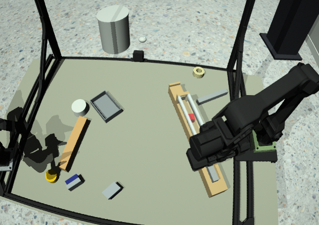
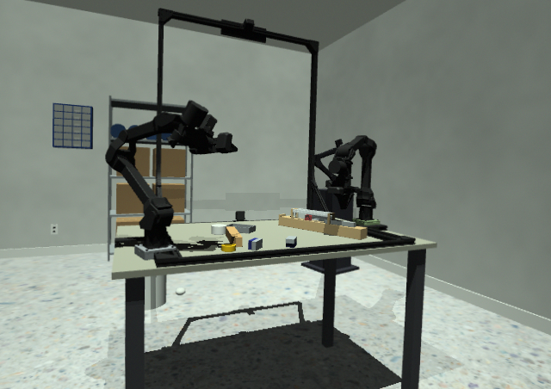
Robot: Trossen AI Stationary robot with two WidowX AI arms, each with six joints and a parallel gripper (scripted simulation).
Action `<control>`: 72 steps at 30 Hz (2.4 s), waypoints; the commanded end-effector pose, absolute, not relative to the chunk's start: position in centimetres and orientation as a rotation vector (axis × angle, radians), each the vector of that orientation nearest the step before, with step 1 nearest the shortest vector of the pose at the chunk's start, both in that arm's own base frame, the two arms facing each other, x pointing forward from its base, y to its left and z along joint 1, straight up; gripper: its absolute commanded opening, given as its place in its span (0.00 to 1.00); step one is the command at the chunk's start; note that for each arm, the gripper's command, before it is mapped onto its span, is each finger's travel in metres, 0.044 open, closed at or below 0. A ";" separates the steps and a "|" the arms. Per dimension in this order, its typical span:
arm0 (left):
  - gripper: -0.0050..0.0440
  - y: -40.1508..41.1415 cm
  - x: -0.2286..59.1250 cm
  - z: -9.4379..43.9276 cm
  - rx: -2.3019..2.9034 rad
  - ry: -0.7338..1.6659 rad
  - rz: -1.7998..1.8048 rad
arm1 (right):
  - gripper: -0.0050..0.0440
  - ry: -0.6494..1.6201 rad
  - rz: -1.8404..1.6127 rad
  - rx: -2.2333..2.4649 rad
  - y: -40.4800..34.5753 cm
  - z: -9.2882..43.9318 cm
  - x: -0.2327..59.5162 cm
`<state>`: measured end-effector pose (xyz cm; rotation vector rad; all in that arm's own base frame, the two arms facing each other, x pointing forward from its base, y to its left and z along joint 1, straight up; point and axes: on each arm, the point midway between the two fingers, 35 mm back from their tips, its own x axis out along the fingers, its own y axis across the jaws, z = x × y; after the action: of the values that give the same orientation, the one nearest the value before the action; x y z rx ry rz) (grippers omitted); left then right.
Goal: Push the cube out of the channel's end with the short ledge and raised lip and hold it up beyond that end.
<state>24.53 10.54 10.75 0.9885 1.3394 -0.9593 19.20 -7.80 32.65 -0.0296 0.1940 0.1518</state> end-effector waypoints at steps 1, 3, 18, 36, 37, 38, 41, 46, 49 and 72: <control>0.12 12.7 23.6 8.3 0.970 1.349 -0.976 | 0.92 0.196 0.148 -0.034 -7.9 32.6 19.2; 0.10 13.9 23.2 7.3 0.971 1.347 -0.976 | 0.92 0.196 0.148 -0.034 -7.9 32.6 19.2; 0.10 16.6 21.7 4.5 0.975 1.342 -0.975 | 0.92 0.196 0.148 -0.034 -7.9 32.6 19.2; 0.10 14.3 22.5 4.5 0.975 1.342 -0.975 | 0.92 0.196 0.148 -0.034 -7.9 32.6 19.2; 0.10 14.1 22.5 4.5 0.975 1.342 -0.975 | 0.92 0.196 0.148 -0.034 -7.9 32.6 19.2; 0.10 14.0 22.5 4.5 0.975 1.342 -0.975 | 0.92 0.196 0.148 -0.034 -7.9 32.6 19.2; 0.10 13.6 22.7 4.5 0.975 1.342 -0.975 | 0.92 0.196 0.148 -0.034 -7.9 32.6 19.2; 0.10 13.1 22.8 4.5 0.975 1.342 -0.975 | 0.92 0.196 0.148 -0.034 -7.9 32.6 19.2; 0.10 12.7 23.0 4.5 0.975 1.342 -0.975 | 0.92 0.196 0.148 -0.034 -7.9 32.6 19.2; 0.10 9.5 24.0 4.5 0.975 1.342 -0.975 | 0.92 0.196 0.148 -0.034 -7.9 32.6 19.2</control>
<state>23.92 10.17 4.51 0.9780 1.3456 -0.9715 19.20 -7.87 32.62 -0.0281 0.1946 0.1502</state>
